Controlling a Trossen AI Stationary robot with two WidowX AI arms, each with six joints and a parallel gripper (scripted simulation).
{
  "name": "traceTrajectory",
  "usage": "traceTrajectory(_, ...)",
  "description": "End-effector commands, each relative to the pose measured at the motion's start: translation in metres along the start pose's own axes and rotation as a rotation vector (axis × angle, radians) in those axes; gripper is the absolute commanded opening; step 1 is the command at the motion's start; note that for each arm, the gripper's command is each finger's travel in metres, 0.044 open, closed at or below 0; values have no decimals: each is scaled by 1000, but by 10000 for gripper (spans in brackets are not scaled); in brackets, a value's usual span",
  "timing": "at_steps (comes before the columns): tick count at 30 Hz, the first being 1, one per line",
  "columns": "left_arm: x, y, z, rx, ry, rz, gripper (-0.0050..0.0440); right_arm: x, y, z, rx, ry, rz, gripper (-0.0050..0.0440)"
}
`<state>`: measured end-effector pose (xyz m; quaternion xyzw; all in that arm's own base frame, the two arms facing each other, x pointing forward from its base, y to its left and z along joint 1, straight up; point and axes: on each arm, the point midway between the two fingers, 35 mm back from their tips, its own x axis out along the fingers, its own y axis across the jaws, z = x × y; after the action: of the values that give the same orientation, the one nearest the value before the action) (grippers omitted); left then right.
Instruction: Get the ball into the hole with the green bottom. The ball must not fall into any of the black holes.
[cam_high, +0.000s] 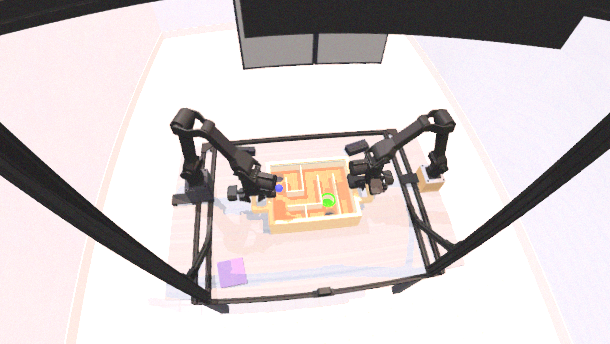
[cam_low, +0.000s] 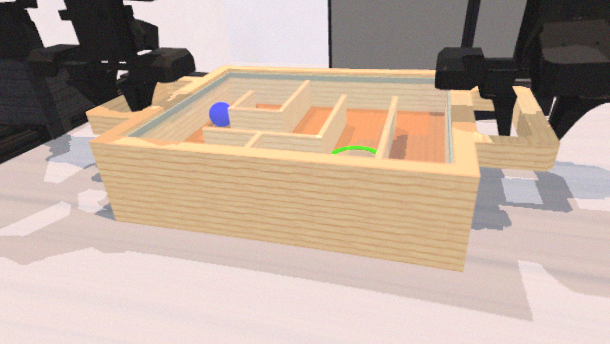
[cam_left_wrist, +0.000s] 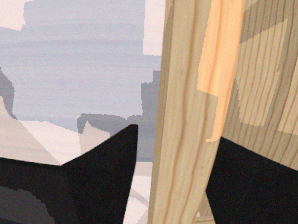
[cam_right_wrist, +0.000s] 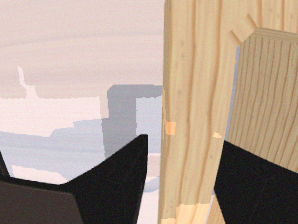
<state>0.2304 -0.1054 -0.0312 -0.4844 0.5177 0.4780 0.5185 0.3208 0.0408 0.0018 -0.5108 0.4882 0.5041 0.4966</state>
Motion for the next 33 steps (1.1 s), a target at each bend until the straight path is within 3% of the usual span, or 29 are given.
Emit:
traceTrajectory(1,3,2,1,5,-5,7,89,4,4,-1,5,2,15,89)
traceTrajectory(3,3,2,1,5,-5,7,41,4,4,-1,5,2,15,41)
traceTrajectory(7,3,2,1,5,-5,7,28,4,4,-1,5,2,15,34)
traceTrajectory(25,-2,-1,1,5,-5,7,20,-1,0,-1,5,2,15,20)
traceTrajectory(33,-14,-1,1,5,-5,7,20,-15,0,0,5,2,15,20)
